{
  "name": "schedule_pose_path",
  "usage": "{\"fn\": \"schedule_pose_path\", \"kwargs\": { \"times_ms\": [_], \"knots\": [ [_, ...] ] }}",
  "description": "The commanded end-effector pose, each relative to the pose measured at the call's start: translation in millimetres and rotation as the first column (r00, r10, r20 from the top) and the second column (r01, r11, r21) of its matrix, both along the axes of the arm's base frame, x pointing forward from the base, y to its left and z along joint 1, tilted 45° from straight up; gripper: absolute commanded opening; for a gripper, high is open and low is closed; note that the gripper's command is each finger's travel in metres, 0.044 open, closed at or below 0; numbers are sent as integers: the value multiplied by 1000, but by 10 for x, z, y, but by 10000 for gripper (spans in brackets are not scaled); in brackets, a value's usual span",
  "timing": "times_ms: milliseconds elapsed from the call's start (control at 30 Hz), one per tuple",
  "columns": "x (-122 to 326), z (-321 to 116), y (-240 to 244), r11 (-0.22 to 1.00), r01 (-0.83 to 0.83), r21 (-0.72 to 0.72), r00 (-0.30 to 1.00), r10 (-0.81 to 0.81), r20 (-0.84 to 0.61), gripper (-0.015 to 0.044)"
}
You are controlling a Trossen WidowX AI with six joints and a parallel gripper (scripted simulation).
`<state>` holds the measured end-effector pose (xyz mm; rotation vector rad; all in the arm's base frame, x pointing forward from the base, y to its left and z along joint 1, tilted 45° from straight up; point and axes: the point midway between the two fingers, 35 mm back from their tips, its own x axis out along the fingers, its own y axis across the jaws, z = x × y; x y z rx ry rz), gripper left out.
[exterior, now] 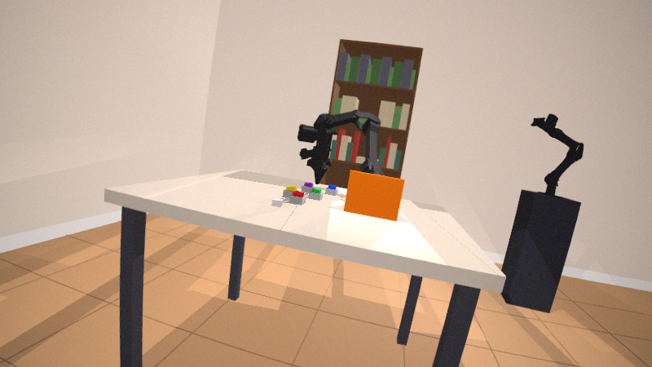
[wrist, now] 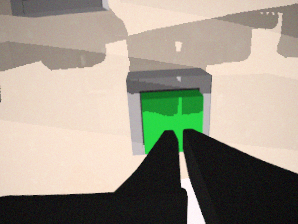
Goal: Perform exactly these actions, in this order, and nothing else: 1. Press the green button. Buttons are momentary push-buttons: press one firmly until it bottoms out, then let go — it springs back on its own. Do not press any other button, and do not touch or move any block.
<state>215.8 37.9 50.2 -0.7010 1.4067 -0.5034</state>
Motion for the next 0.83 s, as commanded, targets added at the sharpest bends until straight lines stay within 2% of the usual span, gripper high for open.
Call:
{"fn": "schedule_pose_path", "kwargs": {
  "times_ms": [0, 233, 433, 600, 800],
  "knots": [
    [-15, 43, 53, 1000, 10, 2, 1000, -10, -4, 46],
    [213, -234, 875, 1000, 4, 24, 1000, -4, -6, 230],
    [167, -673, 1643, 1000, 6, 28, 1000, -6, -6, 387],
    [-24, -1073, 2124, 1000, 10, 20, 1000, -10, -2, 400],
    [-33, -1090, 2141, 1000, 10, 19, 1000, -10, -2, 400]
  ]
}}
